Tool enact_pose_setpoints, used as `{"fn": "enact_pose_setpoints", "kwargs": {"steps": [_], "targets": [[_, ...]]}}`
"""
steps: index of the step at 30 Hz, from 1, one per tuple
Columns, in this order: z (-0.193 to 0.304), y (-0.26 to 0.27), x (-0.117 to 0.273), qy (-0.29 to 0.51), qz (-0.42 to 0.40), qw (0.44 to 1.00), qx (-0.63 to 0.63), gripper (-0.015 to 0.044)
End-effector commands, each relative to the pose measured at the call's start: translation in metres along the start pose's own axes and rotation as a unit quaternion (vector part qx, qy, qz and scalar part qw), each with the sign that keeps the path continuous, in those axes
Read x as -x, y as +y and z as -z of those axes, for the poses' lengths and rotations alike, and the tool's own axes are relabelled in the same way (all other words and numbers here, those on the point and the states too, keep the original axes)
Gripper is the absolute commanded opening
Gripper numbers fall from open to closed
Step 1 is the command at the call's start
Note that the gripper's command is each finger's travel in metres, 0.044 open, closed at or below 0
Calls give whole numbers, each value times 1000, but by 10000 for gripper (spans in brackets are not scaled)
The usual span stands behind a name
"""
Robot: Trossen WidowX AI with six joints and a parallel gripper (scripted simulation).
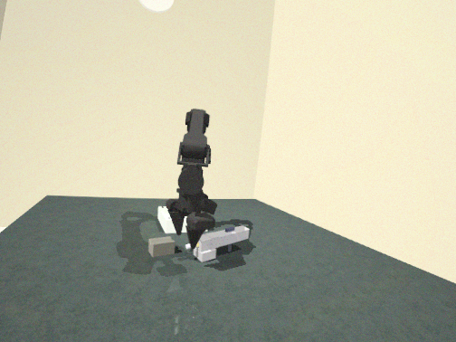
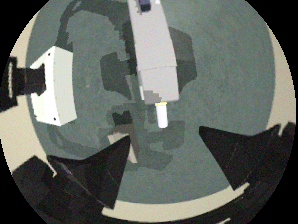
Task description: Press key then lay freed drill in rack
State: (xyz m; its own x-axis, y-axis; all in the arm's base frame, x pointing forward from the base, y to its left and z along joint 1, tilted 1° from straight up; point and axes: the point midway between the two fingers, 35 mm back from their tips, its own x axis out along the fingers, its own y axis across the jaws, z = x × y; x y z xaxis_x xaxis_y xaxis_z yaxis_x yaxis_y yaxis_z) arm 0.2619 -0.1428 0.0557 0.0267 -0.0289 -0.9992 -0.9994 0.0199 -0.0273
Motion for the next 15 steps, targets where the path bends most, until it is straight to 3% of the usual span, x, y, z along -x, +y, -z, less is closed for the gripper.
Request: {"fn": "enact_pose_setpoints", "kwargs": {"steps": [1,15], "targets": [[-1,1,-2,-3,1,1000,12,440],[-3,0,-11,-3,1,1000,12,440]]}}
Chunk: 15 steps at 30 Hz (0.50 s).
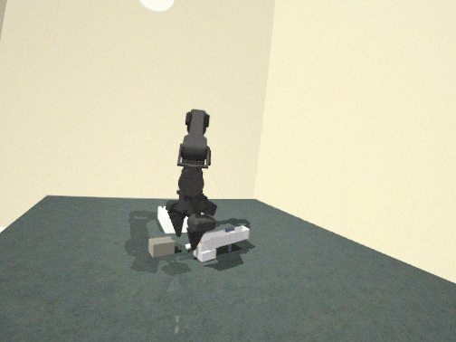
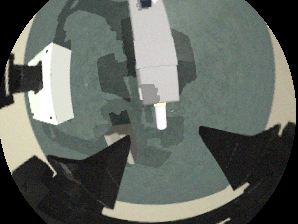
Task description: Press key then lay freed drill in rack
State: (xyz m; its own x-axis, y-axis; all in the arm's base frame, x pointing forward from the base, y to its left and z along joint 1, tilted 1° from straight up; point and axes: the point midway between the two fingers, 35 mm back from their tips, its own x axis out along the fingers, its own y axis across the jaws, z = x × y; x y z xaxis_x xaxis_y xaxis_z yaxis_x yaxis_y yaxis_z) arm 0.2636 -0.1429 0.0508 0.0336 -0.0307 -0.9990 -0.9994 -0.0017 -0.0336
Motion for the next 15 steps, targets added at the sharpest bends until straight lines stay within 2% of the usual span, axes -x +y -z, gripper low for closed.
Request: {"fn": "enact_pose_setpoints", "kwargs": {"steps": [1,15], "targets": [[-3,2,-8,-4,-3,1000,2,440],[-10,2,-30,-4,-3,1000,2,440]]}}
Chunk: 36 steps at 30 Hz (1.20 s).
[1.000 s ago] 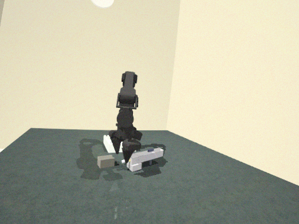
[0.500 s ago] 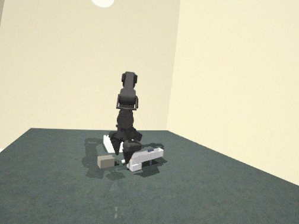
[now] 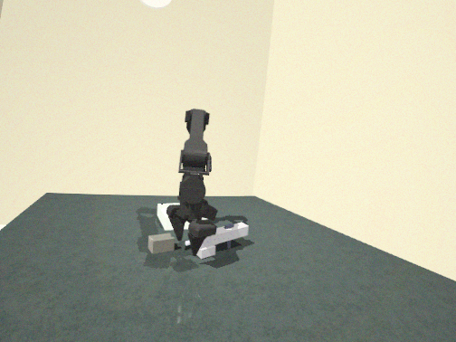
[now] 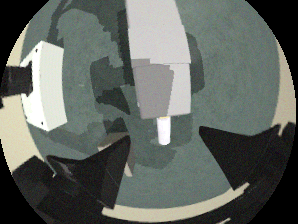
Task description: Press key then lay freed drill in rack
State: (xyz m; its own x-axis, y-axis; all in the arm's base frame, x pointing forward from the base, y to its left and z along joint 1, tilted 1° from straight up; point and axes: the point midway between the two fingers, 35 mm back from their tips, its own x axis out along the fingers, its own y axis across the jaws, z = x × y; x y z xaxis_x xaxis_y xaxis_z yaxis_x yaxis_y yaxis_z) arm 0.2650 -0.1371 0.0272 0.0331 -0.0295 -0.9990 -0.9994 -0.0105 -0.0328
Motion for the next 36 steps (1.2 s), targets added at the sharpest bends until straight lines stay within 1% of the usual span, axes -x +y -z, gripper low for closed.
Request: {"fn": "enact_pose_setpoints", "kwargs": {"steps": [1,15,30,36], "targets": [[-4,2,-8,-4,-3,1000,-3,440],[-9,4,-24,-4,-3,1000,-3,440],[-7,2,-21,-1,-1,1000,0,46],[-7,2,-21,-1,-1,1000,0,6]]}}
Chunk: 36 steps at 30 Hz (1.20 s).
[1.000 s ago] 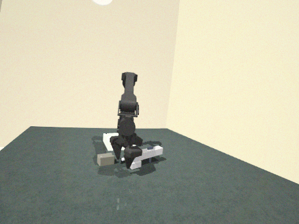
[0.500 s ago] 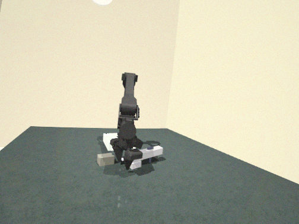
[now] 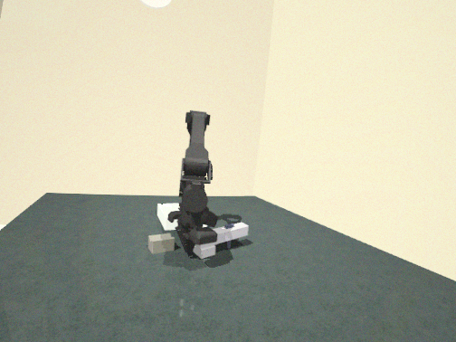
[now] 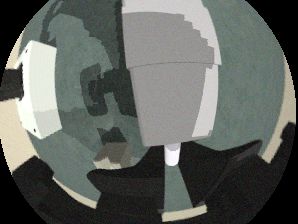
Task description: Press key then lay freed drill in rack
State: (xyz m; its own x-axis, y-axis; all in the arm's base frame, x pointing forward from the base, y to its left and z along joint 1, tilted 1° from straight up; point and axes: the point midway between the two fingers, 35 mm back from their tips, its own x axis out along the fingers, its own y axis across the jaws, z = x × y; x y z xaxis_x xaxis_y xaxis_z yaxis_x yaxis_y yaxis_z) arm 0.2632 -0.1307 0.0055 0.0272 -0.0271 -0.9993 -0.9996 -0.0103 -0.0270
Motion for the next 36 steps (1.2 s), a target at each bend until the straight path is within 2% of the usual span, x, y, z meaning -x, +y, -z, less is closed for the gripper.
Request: {"fn": "enact_pose_setpoints", "kwargs": {"steps": [1,36], "targets": [[0,-1,0,0,1,1000,0,0],[43,-2,0,-1,0,1000,-3,0]]}}
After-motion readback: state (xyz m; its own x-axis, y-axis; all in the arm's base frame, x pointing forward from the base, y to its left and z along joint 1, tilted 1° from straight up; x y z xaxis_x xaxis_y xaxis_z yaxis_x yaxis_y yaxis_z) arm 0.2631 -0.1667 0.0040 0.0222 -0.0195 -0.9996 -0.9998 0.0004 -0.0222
